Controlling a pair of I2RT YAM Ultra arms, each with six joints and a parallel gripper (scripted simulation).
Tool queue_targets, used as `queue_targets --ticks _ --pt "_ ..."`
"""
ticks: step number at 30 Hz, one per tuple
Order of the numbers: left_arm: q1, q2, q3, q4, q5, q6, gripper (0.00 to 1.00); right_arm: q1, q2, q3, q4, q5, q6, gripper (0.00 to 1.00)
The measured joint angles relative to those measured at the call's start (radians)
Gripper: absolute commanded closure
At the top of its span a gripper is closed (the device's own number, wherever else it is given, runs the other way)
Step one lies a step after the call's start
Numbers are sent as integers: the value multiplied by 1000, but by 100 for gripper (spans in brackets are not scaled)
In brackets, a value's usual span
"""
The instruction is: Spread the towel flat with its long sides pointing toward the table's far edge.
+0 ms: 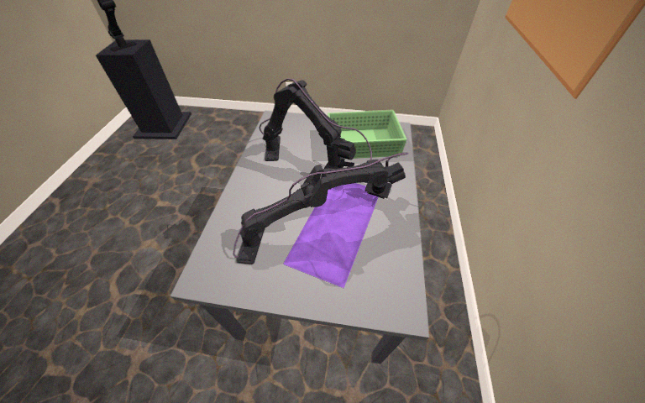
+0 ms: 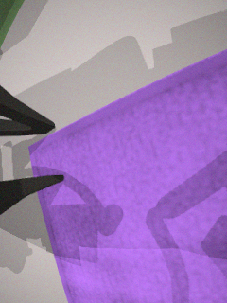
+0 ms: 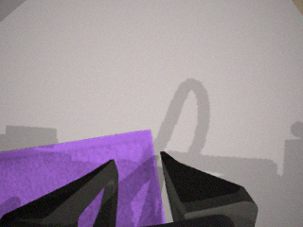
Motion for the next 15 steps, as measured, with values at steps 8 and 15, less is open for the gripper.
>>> queue_targets --ticks 8,15 --pt "-5 -1 -4 15 2 -3 81 0 -50 -105 64 -11 5 76" --pt "-13 -1 -3 20 -6 -13 99 1 -119 -242 138 -21 7 100"
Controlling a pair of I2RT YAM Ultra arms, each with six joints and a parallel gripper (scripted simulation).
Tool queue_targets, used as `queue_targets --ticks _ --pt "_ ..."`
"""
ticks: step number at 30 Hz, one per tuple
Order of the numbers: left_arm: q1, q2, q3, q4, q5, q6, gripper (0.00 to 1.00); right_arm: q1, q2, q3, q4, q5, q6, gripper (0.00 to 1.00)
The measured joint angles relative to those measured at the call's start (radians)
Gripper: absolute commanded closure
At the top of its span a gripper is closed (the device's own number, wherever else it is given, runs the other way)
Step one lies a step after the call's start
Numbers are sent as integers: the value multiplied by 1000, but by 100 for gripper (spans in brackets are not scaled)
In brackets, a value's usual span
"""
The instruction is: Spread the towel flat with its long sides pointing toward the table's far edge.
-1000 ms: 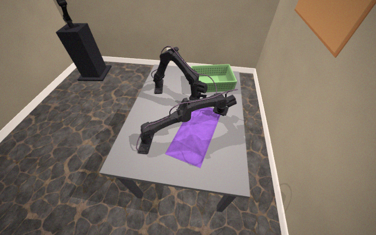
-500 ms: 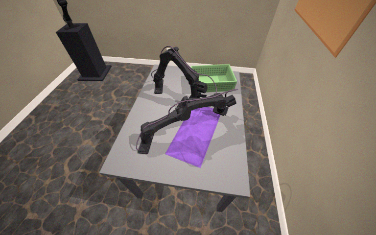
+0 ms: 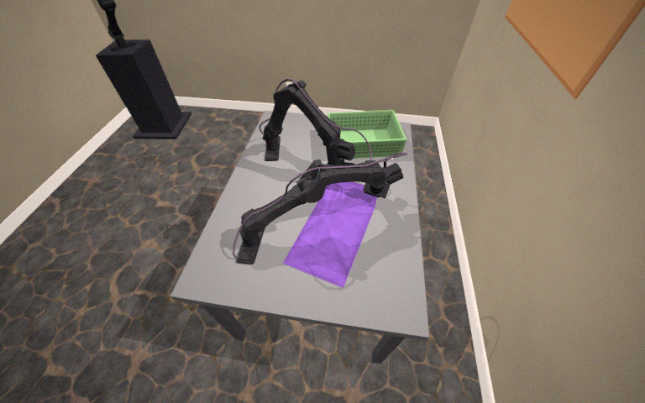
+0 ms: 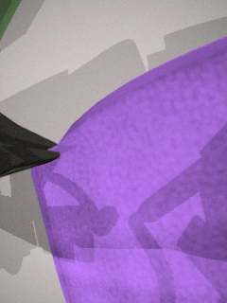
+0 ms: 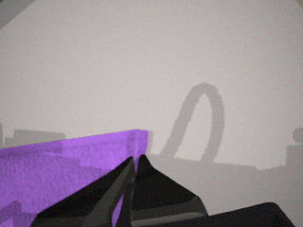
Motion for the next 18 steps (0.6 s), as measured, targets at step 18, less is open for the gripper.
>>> queue_targets --ticks 18 --pt "-1 -10 11 -32 -8 2 100 -6 -27 -55 40 2 -12 100"
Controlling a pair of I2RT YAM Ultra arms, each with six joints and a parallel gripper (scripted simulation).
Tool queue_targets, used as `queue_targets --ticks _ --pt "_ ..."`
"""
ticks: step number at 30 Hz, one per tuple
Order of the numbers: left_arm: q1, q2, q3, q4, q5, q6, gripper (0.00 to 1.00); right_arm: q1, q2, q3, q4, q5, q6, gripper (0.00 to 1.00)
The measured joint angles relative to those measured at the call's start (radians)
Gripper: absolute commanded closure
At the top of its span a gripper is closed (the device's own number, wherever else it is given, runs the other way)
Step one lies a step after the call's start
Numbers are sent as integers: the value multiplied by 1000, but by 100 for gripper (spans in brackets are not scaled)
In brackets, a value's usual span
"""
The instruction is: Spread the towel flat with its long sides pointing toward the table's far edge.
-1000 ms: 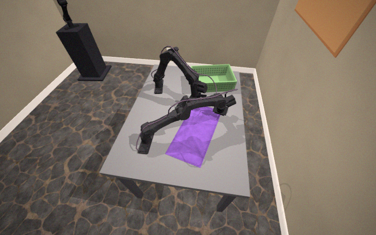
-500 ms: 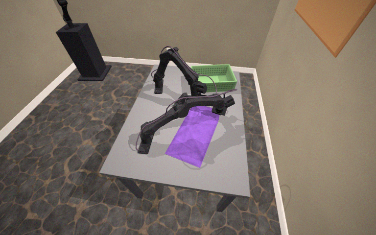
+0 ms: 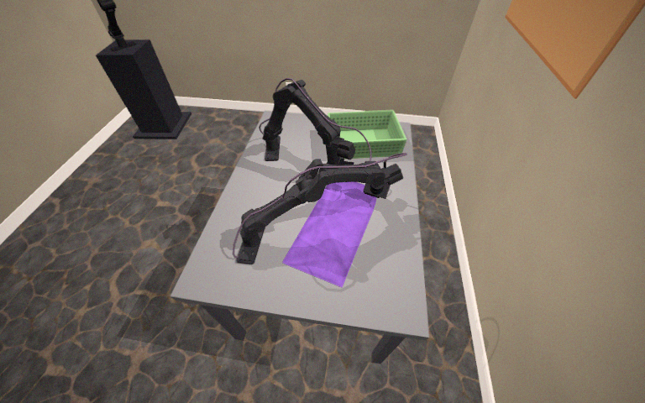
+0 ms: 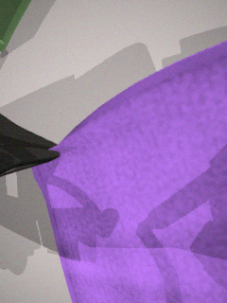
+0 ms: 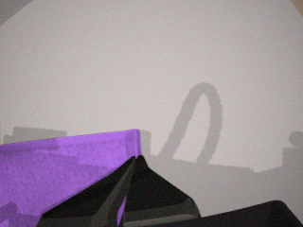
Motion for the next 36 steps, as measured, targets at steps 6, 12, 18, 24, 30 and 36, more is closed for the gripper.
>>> queue_targets --ticks 6,12,18,24,30,36 --pt "0 -38 47 -55 -8 3 100 -10 -11 33 -53 12 -9 100" --pt "0 -37 51 -67 -10 4 100 -12 -11 42 -72 13 -11 100" --pt "0 -37 51 -71 -10 4 100 -13 -11 42 -77 13 -12 100" --pt "0 -35 51 -71 -10 4 100 -12 -14 35 -72 13 -11 100" --pt "0 -13 51 -73 -10 3 100 -12 -37 -2 -69 16 -6 100" --pt "0 -31 57 -87 -11 9 100 -12 -70 -20 -70 21 8 100"
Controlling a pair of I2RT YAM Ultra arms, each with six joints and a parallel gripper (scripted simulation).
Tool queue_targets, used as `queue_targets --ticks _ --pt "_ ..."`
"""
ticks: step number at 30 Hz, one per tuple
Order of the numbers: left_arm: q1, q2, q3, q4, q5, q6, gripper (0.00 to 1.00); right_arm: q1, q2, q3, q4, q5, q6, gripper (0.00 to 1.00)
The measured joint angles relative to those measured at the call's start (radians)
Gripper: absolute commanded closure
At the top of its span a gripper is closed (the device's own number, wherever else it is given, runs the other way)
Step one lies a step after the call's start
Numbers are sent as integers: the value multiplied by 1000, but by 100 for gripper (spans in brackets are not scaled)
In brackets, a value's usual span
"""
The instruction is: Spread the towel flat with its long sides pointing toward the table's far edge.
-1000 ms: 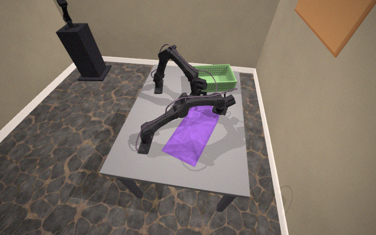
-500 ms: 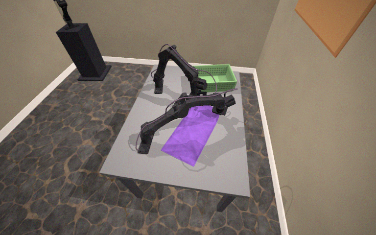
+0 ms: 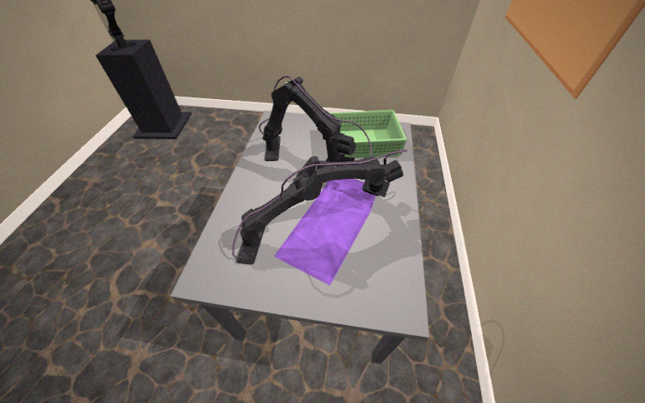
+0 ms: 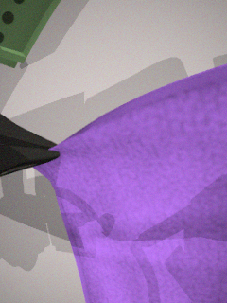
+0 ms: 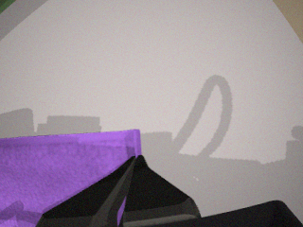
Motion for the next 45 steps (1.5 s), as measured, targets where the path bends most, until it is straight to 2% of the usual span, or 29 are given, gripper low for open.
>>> queue_targets --ticks 15,29,35,45 --pt "28 -76 97 -108 -1 41 100 -11 -124 -20 -46 27 70 100" --pt "66 -114 325 -288 -1 96 100 -22 -266 6 -130 65 183 100" --pt "85 -98 498 -393 -1 120 100 -26 -327 30 -182 85 247 100" --pt "112 -20 865 -580 0 153 100 -27 -431 98 -219 114 356 100"
